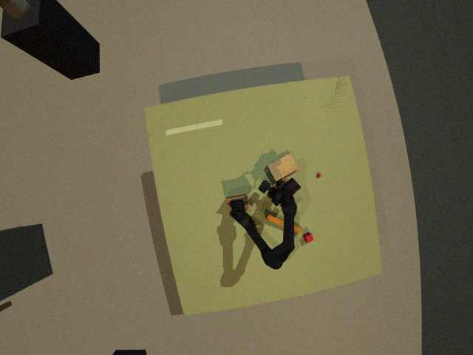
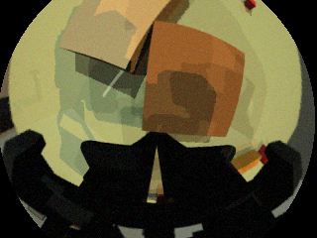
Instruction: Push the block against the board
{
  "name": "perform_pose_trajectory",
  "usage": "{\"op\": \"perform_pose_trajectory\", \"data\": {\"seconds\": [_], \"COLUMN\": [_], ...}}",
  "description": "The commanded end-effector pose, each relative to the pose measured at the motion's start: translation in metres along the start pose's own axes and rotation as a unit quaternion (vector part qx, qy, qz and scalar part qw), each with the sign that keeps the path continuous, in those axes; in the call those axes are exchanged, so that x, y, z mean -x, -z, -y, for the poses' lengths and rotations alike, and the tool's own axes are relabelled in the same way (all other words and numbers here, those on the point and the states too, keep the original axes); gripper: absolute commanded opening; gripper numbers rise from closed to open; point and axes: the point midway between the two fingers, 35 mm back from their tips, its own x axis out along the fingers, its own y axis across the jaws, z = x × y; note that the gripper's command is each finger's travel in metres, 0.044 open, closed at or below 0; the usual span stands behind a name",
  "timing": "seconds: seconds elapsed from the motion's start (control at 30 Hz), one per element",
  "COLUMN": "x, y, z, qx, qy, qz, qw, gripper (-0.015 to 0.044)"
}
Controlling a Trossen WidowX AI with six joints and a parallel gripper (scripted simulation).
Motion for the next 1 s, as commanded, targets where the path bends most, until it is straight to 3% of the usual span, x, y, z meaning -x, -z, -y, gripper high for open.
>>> {"op": "perform_pose_trajectory", "data": {"seconds": [0.0,0.97], "x": [0.000,0.001], "y": [-0.009,-0.056], "z": [0.001,0.009], "qx": [-0.004,-0.005], "qy": [-0.001,-0.001], "qz": [0.003,0.004], "qw": [1.000,1.000], "gripper": [0.0000,0.0000]}}
